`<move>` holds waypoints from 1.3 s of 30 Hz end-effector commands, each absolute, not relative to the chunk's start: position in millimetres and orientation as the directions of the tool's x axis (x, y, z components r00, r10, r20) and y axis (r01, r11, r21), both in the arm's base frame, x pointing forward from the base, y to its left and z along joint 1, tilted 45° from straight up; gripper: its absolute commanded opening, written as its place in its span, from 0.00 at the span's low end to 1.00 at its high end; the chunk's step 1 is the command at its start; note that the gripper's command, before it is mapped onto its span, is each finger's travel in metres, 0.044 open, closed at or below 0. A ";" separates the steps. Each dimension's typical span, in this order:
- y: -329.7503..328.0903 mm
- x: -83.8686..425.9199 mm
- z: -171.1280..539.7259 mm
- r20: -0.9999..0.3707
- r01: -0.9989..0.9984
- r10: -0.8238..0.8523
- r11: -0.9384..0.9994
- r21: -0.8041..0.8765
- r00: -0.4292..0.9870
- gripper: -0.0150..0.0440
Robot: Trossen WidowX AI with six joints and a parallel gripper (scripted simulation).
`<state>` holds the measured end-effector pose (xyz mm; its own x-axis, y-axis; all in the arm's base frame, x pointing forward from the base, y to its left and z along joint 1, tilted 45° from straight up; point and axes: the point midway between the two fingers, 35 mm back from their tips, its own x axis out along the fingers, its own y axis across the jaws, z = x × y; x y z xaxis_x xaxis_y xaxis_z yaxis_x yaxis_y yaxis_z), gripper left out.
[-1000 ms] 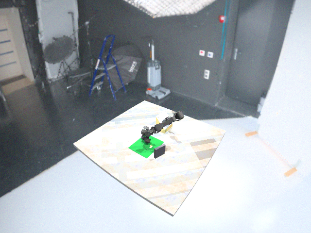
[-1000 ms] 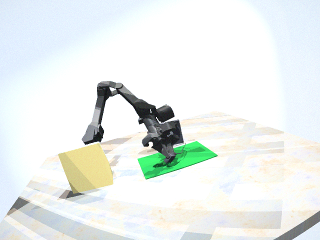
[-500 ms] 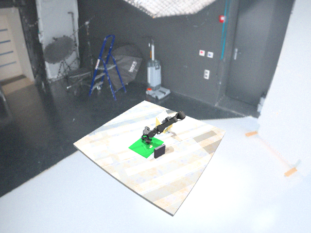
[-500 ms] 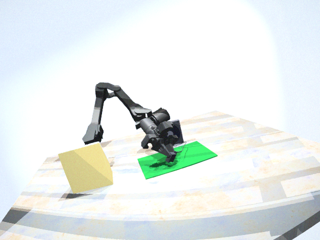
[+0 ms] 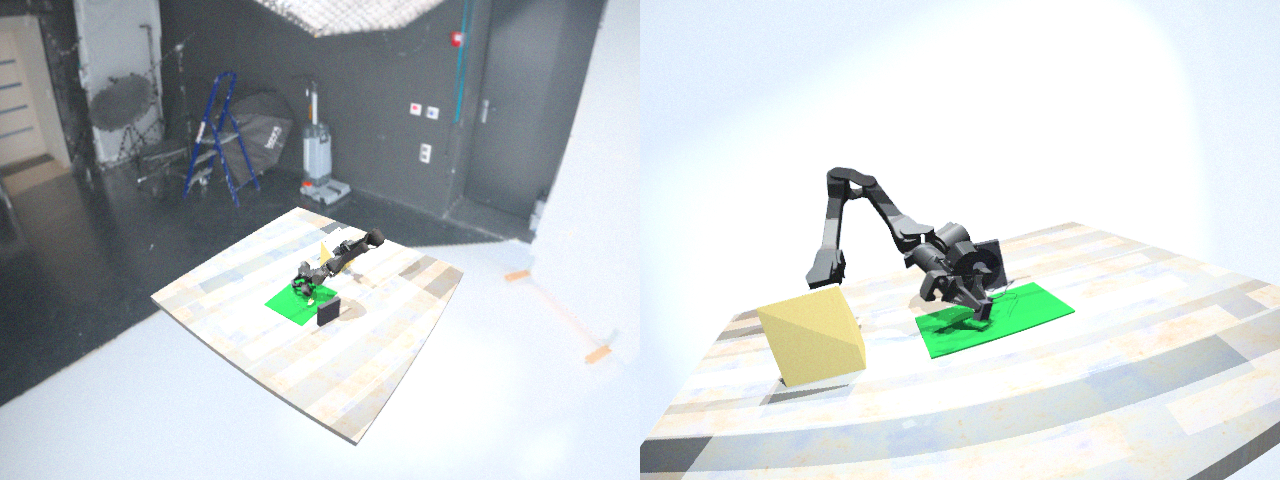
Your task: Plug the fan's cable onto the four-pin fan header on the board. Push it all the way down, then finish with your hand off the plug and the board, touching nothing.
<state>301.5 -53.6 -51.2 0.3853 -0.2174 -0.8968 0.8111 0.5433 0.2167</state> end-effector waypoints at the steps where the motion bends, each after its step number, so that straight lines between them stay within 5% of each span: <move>1: -53.5 298.3 -48.6 -0.876 0.819 -0.254 0.525 0.232 0.411 0.25; 39: -45.1 283.3 -9.2 -0.623 0.769 -0.452 0.403 0.496 0.638 0.25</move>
<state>288.5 -44.4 -12.7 0.6261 -0.4327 -0.6487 0.7767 0.4199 0.4695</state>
